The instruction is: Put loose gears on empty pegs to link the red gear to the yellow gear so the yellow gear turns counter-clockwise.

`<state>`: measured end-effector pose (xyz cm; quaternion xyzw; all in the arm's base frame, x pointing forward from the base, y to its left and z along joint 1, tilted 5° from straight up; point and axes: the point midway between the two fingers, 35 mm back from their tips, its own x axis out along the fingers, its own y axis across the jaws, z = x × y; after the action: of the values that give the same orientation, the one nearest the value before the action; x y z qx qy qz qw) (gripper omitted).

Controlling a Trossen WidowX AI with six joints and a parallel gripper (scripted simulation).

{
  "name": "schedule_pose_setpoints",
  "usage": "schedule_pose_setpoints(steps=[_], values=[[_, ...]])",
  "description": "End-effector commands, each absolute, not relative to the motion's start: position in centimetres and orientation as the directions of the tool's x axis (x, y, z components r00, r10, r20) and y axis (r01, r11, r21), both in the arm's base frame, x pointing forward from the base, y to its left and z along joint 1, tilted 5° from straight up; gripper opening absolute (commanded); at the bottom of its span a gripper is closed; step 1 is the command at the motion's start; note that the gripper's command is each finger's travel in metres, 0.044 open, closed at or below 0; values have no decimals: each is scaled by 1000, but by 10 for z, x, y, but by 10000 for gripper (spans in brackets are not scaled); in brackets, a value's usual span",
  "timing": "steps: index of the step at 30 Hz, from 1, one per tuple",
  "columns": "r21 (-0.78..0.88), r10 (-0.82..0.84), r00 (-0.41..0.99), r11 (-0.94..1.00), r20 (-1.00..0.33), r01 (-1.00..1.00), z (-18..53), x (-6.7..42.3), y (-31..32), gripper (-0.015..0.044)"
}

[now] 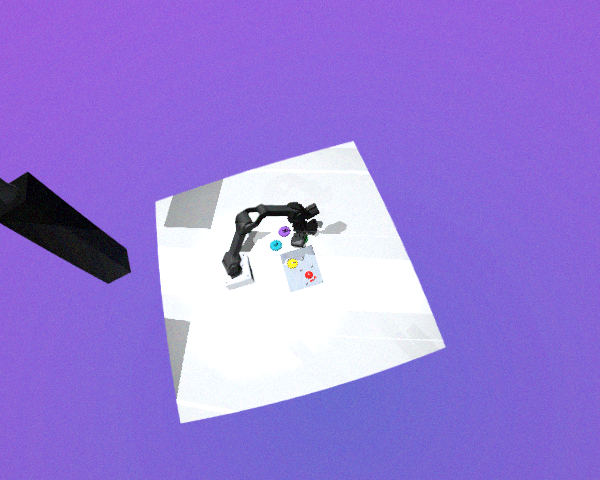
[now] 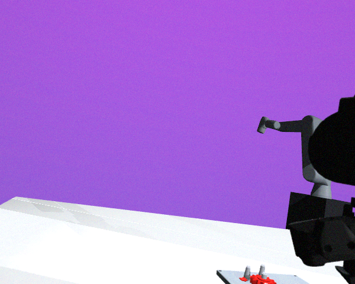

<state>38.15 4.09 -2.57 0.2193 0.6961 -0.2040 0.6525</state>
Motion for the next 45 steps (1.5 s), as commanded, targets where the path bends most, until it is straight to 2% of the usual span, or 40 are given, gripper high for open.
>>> schedule_pose_setpoints(steps=[1, 45], values=[[13, 42, -38, 818, -998, 575, -13, 387, 42, 0], [12, 42, -38, 818, -998, 575, 116, 383, 42, 0]])
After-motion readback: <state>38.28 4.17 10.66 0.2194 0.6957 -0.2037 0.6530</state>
